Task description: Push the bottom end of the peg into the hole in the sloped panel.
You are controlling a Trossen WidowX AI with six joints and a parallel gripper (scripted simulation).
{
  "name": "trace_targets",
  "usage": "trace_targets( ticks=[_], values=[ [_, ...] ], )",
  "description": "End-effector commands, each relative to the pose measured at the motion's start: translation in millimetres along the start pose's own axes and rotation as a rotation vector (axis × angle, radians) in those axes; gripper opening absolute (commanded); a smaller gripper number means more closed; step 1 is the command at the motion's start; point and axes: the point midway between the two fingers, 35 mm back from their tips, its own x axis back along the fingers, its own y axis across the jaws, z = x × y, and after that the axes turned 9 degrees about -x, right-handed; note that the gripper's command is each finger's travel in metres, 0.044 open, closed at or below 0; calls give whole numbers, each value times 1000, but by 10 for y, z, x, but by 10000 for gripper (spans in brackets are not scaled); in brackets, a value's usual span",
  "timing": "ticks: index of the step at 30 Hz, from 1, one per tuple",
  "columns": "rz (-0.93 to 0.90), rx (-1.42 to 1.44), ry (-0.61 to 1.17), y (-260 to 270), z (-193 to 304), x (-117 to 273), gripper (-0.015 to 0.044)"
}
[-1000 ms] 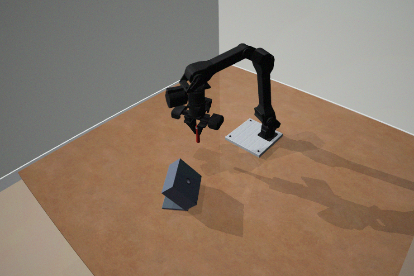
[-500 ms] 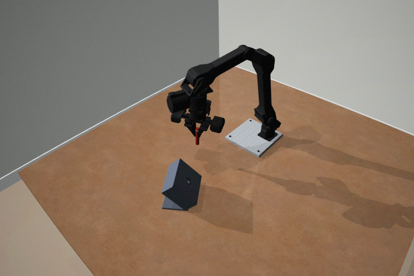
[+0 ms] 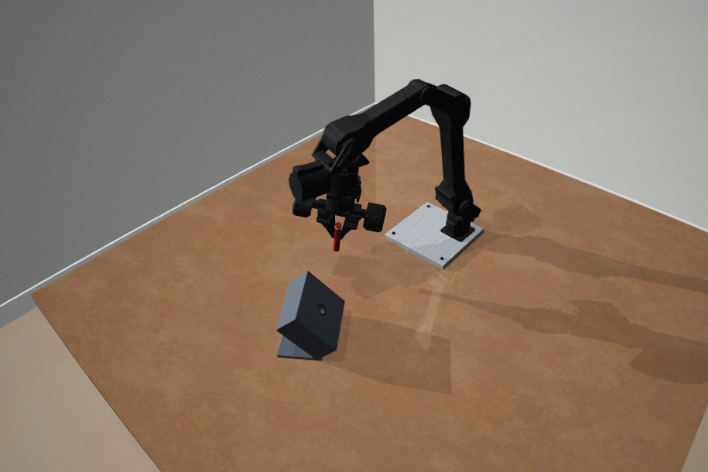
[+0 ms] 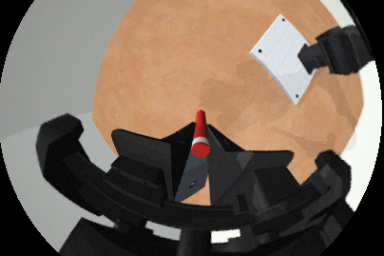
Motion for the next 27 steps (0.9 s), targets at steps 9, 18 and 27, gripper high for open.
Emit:
trace_targets(
  ticks=[9,18,27],
  values=[
    [-51,89,-13,-50,114,22,0],
    [-89,154,-23,-98,202,43,0],
    [-128,219,-32,-150,289,66,0]
  ],
)
